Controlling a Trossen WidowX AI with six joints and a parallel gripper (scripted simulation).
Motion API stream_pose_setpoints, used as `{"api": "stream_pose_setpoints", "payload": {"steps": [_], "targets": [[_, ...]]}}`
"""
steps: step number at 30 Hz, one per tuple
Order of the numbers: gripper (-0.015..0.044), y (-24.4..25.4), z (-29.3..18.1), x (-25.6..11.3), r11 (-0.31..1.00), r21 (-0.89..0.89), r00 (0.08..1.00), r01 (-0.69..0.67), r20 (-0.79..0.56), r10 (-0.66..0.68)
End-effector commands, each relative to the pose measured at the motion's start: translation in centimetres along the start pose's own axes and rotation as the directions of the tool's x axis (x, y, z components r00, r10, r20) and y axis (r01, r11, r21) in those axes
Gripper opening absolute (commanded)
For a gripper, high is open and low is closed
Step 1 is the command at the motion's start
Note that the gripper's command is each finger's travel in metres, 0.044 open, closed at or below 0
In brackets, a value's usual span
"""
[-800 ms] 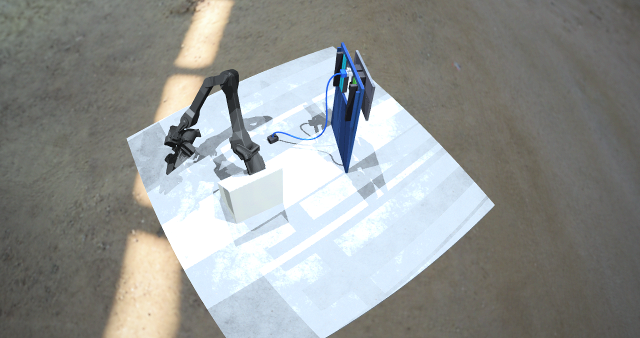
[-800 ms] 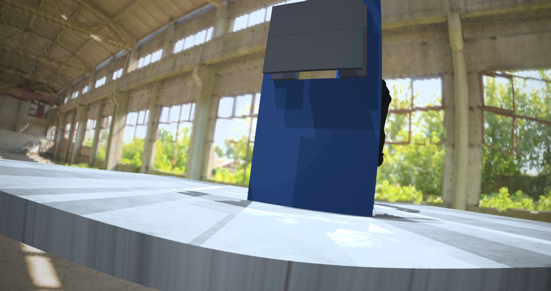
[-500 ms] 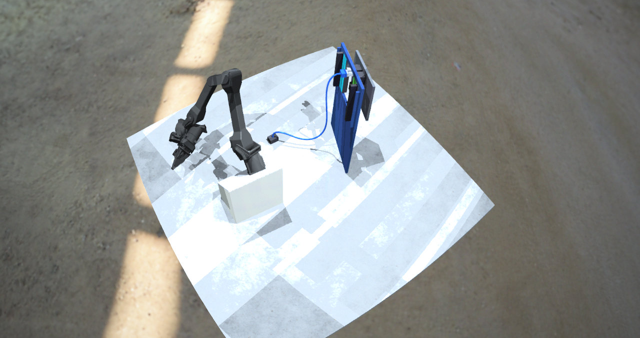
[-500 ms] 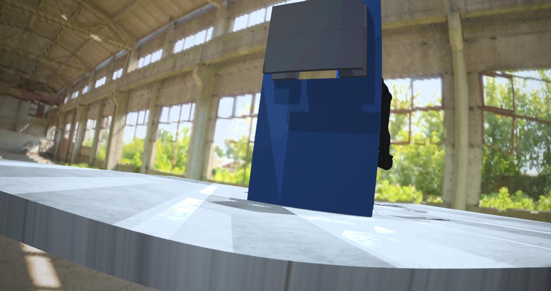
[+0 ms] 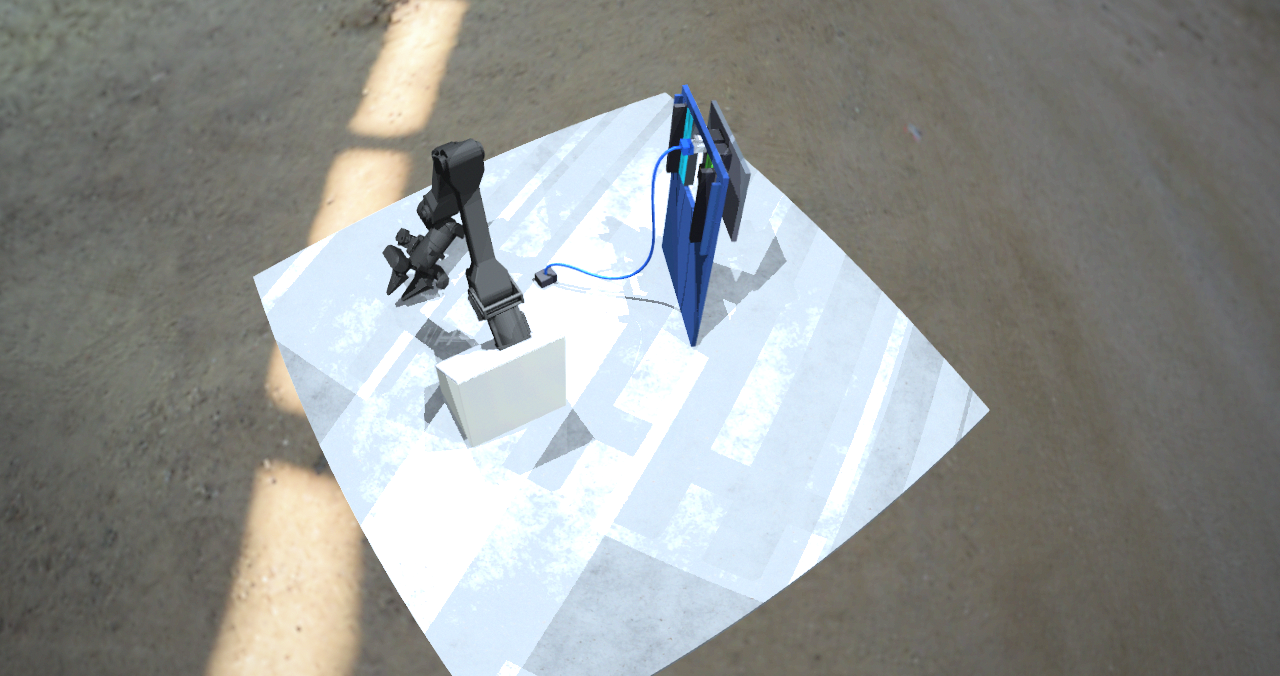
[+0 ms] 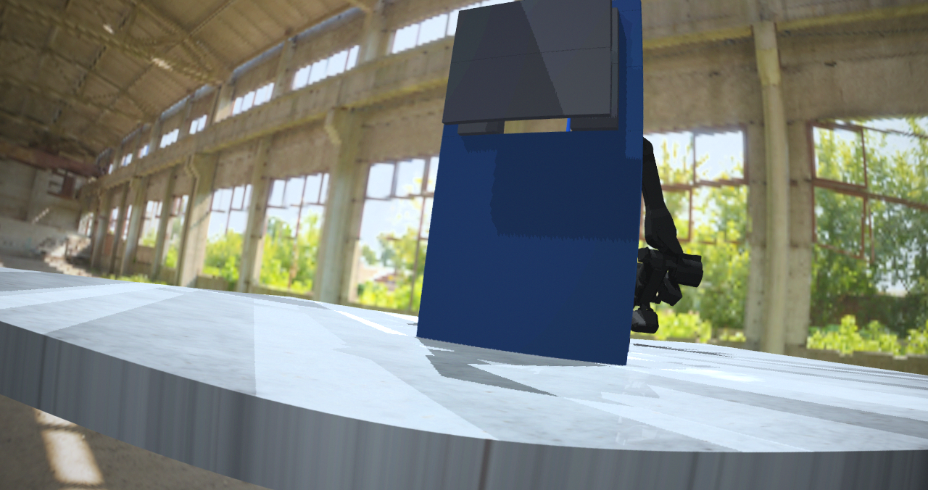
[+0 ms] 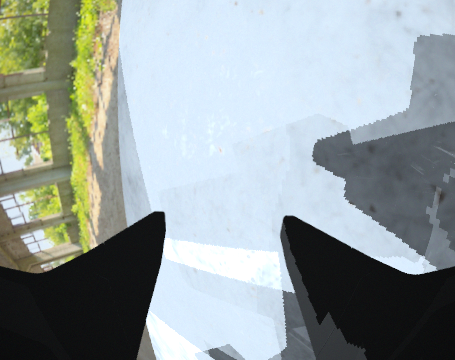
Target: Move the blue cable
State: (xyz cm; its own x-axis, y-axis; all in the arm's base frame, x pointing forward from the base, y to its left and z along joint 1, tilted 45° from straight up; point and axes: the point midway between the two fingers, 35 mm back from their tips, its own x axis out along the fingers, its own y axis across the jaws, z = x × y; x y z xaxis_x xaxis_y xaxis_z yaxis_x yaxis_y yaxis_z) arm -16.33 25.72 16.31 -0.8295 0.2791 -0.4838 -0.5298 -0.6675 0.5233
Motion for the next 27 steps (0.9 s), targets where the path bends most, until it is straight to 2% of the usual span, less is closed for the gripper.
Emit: {"api": "stream_pose_setpoints", "payload": {"steps": [1,5,8,15,21,27], "targets": [[0.0239,-5.5,1.6,-5.2,0.933,0.321,0.961,0.163,0.163,-0.224],[0.0239,-9.1,2.0,-9.8,0.815,0.544,0.883,0.199,0.26,-0.39],[0.0239,-11.4,1.8,-13.6,0.703,0.689,0.8,0.176,0.316,-0.51],[0.0239,-14.9,-0.4,-23.2,0.432,0.901,0.529,-0.034,0.383,-0.757],[0.0239,-15.6,-3.8,-31.5,0.28,0.905,0.241,-0.321,0.364,-0.9],[0.0239,-13.9,-8.4,-39.0,0.263,0.755,-0.068,-0.601,0.279,-0.958]]}}
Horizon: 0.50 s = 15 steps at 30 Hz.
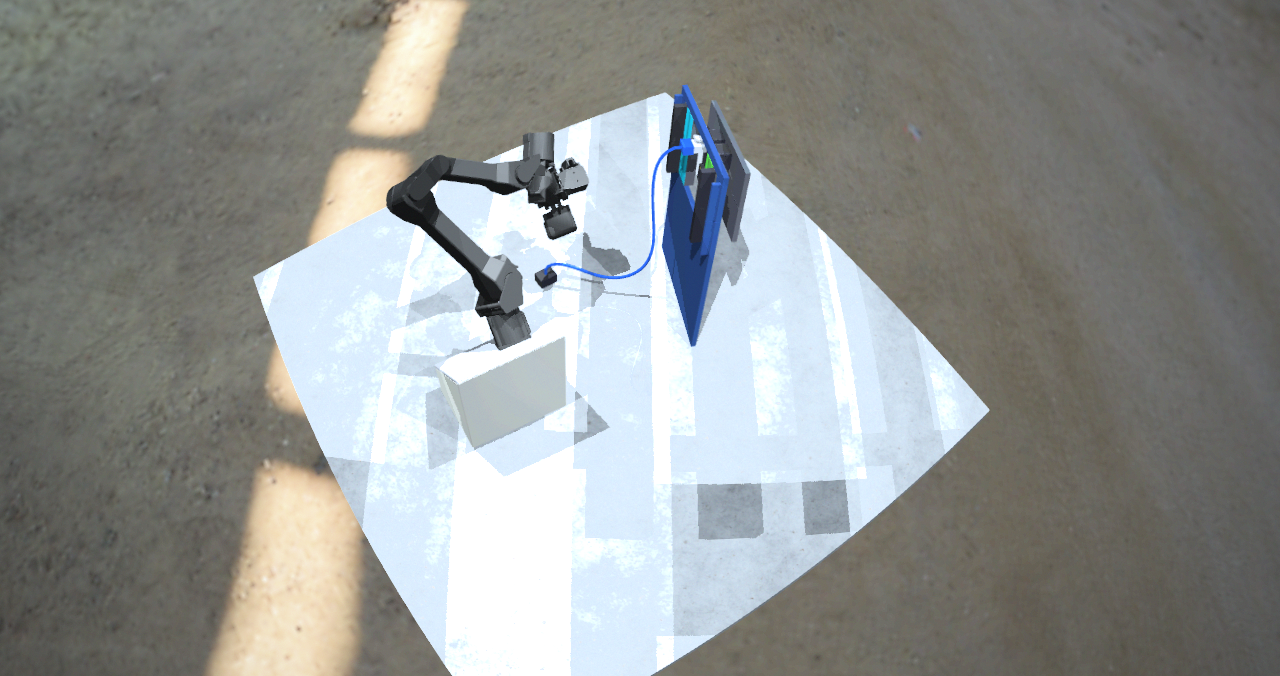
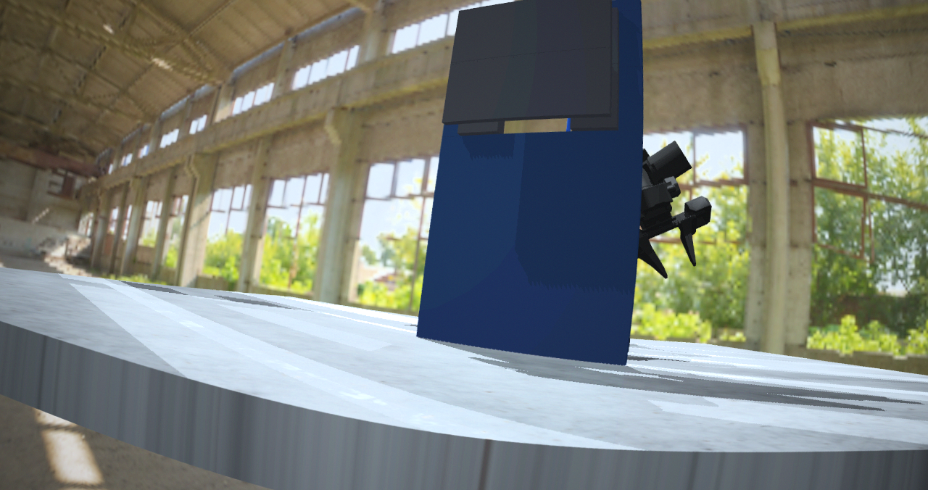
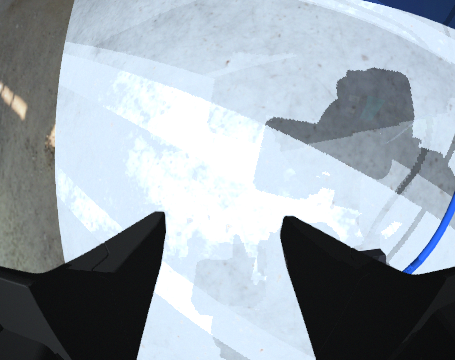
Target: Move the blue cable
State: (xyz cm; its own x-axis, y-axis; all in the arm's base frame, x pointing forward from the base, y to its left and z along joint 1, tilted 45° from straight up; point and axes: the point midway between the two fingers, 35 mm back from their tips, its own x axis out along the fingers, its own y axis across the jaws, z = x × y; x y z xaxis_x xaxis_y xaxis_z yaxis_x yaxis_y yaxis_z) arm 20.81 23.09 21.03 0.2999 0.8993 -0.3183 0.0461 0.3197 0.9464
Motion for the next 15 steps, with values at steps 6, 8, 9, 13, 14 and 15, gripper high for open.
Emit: {"api": "stream_pose_setpoints", "payload": {"steps": [6,8,9,13,14,15], "targets": [[0.0239,-1.5,11.7,-9.8,0.854,0.422,0.844,-0.305,0.535,0.036],[0.0239,-1.9,13.3,-12.3,0.796,0.454,0.78,-0.4,0.625,0.035],[0.0239,-2.1,14.0,-13.6,0.765,0.462,0.744,-0.449,0.667,0.034],[0.0239,-3.0,16.1,-19.0,0.629,0.44,0.581,-0.641,0.813,0.023],[0.0239,-3.3,16.4,-20.4,0.592,0.423,0.537,-0.686,0.844,0.02],[0.0239,-3.5,16.7,-21.8,0.553,0.401,0.491,-0.73,0.871,0.017]]}}
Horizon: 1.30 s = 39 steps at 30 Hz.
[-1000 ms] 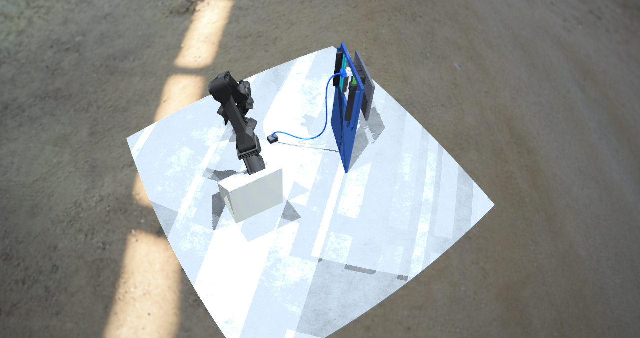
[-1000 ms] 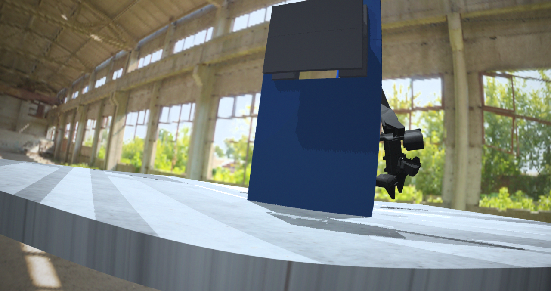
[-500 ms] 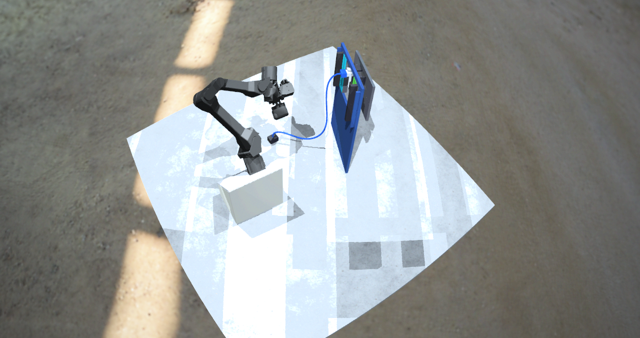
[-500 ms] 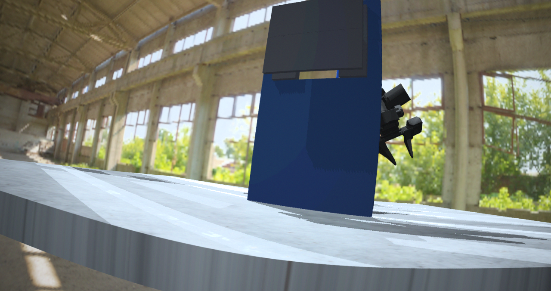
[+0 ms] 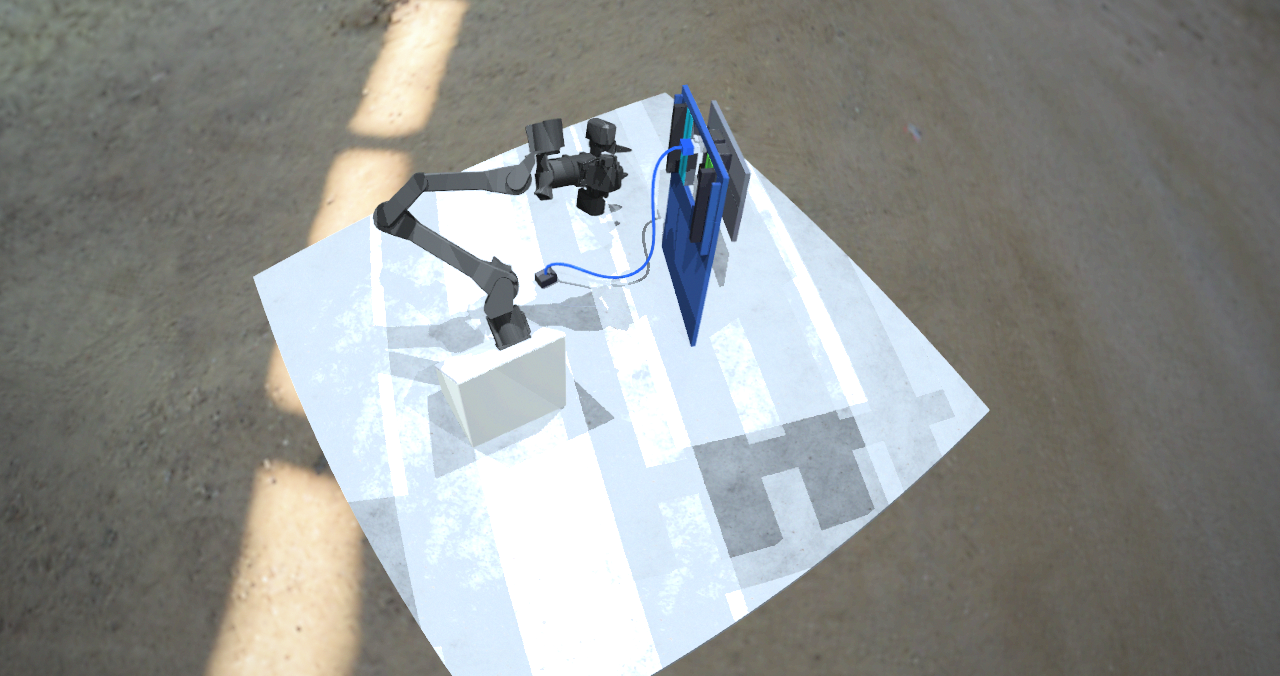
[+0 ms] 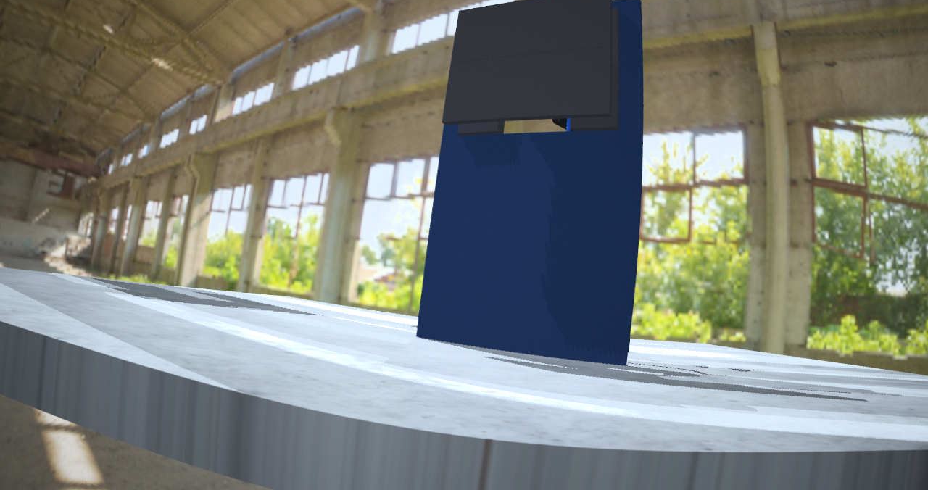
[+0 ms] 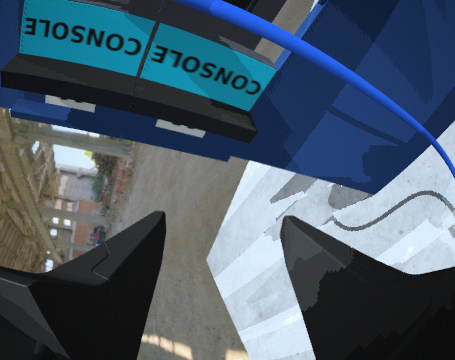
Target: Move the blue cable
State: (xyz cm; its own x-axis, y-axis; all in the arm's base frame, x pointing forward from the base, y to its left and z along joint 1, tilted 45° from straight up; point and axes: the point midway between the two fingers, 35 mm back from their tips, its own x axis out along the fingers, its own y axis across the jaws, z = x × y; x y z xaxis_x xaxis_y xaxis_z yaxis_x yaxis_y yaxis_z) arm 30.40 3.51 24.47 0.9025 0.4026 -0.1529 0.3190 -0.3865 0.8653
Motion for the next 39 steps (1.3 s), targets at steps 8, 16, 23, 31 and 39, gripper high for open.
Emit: {"api": "stream_pose_setpoints", "payload": {"steps": [8,16,23,31,39], "targets": [[0.0239,4.8,6.7,-5.0,0.915,0.259,0.934,-0.31,0.265,0.241],[0.0239,5.2,7.3,-4.0,0.915,0.259,0.934,-0.31,0.264,0.242],[0.0239,5.8,9.7,0.1,0.914,0.257,0.933,-0.313,0.263,0.246],[0.0239,5.9,9.8,0.4,0.914,0.256,0.933,-0.313,0.262,0.246],[0.0239,6.2,10.4,1.4,0.914,0.256,0.933,-0.314,0.262,0.247]]}}
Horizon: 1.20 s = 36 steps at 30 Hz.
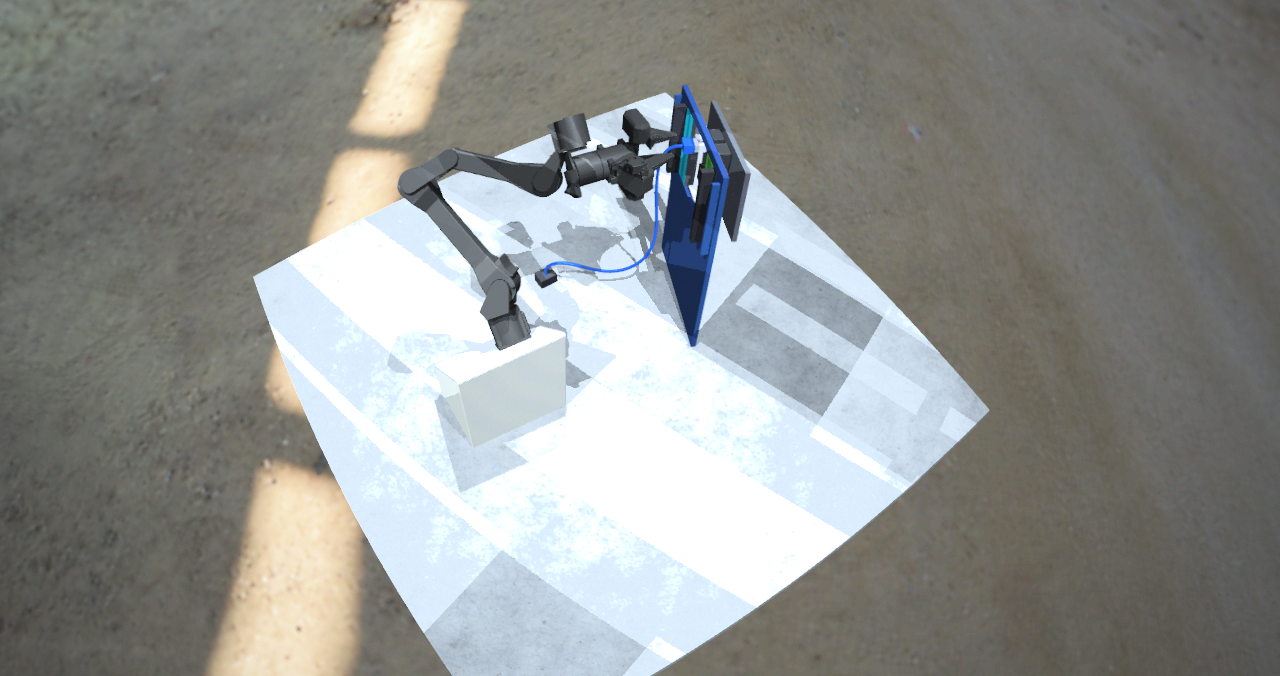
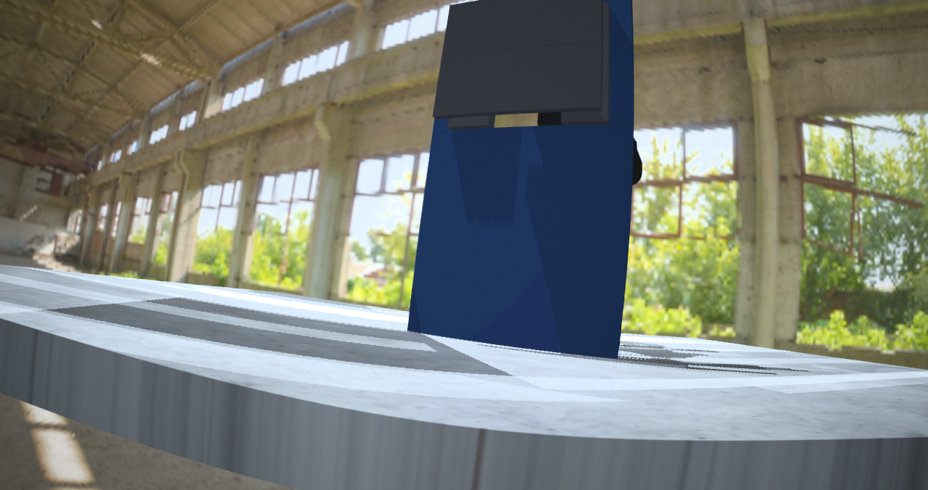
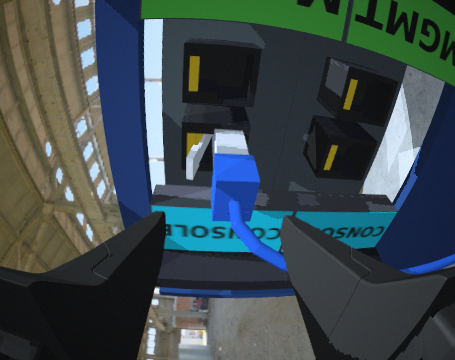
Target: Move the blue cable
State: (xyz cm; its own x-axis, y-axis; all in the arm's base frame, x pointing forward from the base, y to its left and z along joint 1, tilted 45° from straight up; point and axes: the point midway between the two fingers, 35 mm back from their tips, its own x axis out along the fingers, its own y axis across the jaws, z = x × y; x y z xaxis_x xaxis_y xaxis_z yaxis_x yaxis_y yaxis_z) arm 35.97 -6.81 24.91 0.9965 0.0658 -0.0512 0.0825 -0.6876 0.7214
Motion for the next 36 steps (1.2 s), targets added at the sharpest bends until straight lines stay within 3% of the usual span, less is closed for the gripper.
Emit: {"api": "stream_pose_setpoints", "payload": {"steps": [1,36], "targets": [[0.0239,0.0,0.3,0.8,1.0,0.006,1.0,0.0,0.004,0.0],[0.0226,0.0,1.1,4.8,1.0,-0.001,1.0,-0.003,-0.003,0.003]]}}
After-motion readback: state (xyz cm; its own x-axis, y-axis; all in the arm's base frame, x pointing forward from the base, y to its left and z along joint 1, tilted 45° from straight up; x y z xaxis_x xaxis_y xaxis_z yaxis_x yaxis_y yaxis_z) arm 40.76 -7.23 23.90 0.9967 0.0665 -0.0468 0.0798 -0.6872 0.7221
